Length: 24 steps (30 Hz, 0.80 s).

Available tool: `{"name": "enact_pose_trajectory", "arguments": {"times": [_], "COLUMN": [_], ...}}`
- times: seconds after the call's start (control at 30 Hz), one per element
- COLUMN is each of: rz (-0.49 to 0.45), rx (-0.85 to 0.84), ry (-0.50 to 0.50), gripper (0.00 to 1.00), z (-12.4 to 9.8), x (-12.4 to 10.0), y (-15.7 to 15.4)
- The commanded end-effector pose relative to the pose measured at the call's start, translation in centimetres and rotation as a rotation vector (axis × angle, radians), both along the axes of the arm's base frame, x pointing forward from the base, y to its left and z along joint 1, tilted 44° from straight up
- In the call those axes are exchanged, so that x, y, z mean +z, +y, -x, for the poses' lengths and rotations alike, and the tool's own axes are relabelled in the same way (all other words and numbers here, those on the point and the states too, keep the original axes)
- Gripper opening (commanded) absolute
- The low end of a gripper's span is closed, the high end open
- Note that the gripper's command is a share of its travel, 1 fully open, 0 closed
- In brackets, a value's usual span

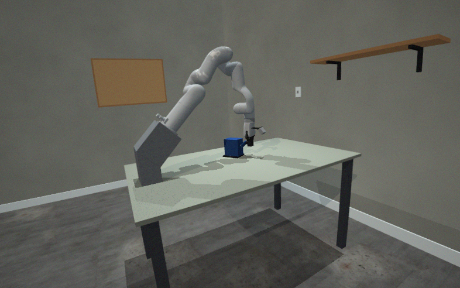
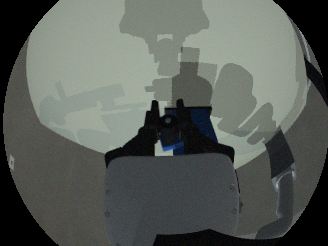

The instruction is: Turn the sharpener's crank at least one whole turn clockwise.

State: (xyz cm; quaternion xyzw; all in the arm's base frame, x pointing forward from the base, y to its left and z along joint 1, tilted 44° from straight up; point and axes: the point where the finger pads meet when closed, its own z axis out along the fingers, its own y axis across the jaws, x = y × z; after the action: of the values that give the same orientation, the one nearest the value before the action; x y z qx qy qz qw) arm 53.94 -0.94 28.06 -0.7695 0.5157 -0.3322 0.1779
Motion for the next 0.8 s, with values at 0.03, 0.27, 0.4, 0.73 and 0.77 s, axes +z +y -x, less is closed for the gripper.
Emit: {"name": "enact_pose_trajectory", "arguments": {"times": [0.03,0.27,0.4,0.73,0.77], "rz": [0.001,0.001,0.001,0.001,0.001], "rx": [-0.001,-0.001,-0.001,-0.001,-0.001], "ry": [-0.002,-0.002,-0.002,-0.002,-0.002], "gripper": [0.0,0.0,0.0,0.0,0.0], "z": [-0.9,-1.27,-1.4,-1.45,-1.45], "x": [-0.52,-0.93,-1.1,-1.16,-1.16], "y": [-0.01,-0.06,-0.08,-0.09,-0.09]}}
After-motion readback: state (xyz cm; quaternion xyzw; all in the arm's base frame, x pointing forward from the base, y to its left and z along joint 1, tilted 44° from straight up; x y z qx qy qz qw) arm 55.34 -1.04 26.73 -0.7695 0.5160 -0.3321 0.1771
